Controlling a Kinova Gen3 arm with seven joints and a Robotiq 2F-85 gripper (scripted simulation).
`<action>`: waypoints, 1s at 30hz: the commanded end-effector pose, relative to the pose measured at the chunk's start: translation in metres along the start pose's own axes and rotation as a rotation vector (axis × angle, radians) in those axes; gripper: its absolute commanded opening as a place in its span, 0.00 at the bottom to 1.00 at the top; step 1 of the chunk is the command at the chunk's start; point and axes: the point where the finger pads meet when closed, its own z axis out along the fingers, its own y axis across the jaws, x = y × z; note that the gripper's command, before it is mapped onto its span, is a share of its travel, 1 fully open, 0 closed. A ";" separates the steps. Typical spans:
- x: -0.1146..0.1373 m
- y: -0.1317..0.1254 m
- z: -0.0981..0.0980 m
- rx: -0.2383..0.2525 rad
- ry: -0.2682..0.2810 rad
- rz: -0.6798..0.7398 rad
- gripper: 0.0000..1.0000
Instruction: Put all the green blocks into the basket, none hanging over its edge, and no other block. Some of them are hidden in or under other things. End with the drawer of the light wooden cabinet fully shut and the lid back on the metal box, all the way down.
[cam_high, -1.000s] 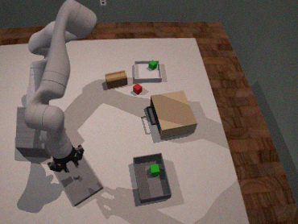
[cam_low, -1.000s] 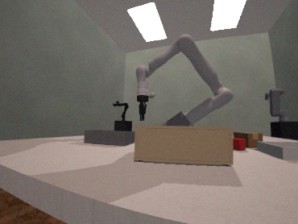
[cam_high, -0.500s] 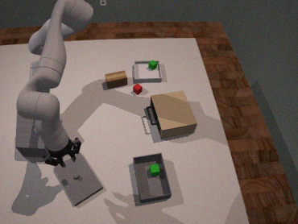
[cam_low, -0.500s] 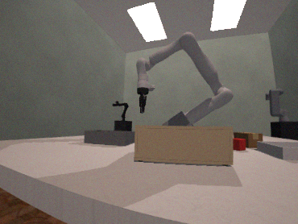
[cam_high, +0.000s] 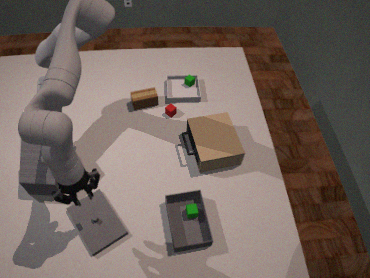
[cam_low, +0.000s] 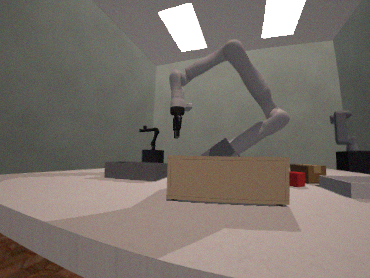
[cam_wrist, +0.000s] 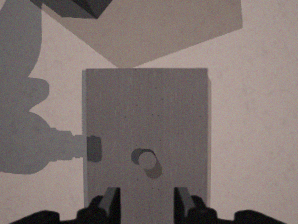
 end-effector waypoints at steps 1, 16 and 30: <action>0.000 0.000 -0.001 0.000 -0.002 0.000 0.40; -0.003 0.001 -0.002 0.001 -0.004 0.019 0.40; -0.015 0.007 -0.005 0.002 -0.016 0.105 0.40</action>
